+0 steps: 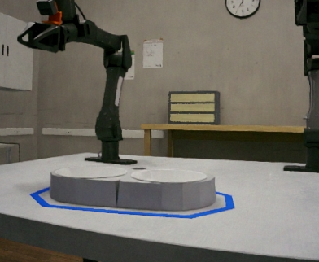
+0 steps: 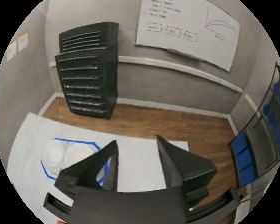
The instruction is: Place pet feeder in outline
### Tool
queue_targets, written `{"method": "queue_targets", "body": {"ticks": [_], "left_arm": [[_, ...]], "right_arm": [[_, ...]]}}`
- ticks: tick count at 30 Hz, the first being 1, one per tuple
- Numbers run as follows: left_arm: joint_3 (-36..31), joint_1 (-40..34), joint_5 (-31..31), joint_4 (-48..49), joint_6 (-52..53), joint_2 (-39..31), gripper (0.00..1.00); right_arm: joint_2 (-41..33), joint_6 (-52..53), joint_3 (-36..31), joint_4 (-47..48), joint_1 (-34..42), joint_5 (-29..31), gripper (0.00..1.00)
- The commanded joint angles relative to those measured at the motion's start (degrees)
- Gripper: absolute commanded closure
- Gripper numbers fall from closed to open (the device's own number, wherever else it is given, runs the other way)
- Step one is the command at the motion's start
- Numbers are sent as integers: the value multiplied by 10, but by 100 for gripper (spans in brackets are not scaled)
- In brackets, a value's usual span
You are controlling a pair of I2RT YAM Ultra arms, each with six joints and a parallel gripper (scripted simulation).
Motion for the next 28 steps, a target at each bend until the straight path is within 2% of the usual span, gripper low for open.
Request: {"method": "queue_targets", "body": {"ticks": [1,7,11,14,16,28], "left_arm": [[12,-7,-5,-7,6,7,53],[13,-3,-4,-7,5,2,53],[13,-3,-4,7,4,1,53],[13,-3,-4,7,4,1,53],[13,-3,-3,6,4,2,53],[13,-3,-3,8,4,1,53]], "right_arm": [[-63,80,-32,80,-38,17,53],[-147,174,-115,176,-88,38,53],[-158,177,-144,201,-95,51,53],[-143,163,-129,193,-86,48,53],[-176,148,-107,191,-91,52,53],[-159,147,-109,195,-97,52,53]]}}
